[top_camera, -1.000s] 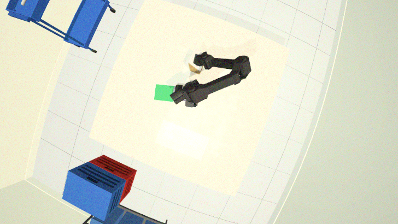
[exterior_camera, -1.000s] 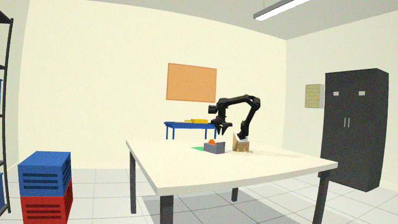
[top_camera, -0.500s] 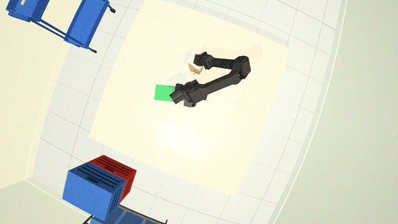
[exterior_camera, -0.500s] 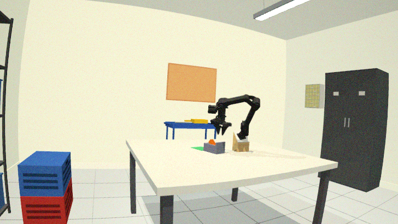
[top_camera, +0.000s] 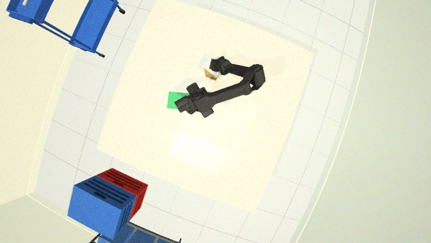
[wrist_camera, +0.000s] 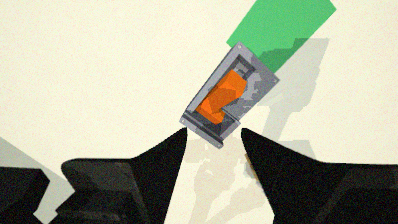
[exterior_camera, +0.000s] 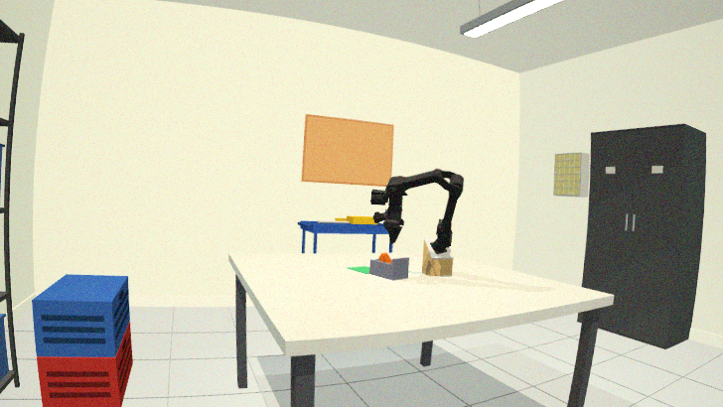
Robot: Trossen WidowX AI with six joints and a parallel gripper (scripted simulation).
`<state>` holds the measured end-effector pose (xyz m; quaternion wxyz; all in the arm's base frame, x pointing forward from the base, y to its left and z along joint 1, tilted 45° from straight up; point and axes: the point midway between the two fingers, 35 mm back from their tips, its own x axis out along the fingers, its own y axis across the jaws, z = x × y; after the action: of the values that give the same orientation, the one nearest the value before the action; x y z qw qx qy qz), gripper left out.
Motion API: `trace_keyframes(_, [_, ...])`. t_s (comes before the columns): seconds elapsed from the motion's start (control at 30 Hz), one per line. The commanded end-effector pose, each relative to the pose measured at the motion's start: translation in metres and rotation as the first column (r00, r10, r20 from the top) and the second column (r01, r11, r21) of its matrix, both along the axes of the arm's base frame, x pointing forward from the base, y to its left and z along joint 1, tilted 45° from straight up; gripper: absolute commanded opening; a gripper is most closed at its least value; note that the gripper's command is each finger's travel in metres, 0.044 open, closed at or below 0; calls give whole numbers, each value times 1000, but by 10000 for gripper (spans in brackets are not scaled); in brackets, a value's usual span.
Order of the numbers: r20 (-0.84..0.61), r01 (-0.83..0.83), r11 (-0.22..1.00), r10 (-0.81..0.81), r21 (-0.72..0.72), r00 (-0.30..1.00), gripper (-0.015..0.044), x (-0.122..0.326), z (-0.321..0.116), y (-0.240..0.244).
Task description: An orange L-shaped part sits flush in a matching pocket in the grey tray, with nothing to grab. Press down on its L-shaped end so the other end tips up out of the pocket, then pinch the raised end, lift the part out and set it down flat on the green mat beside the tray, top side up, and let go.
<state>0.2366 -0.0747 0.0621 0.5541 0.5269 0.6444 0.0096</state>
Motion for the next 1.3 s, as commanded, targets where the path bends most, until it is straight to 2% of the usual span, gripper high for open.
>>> trace_keyframes(0.0, [-459, 454, 891, -407, -9, 790, 280, 8, -27, -29])
trace_keyframes(0.57, [-459, 454, 891, -407, -9, 790, 280, 8, -27, -29])
trace_keyframes(0.83, [-459, 454, 891, -407, -8, 790, 280, 13, -48, -8])
trace_keyframes(1.27, [-459, 454, 891, -407, -8, 790, 280, 16, -58, 1])
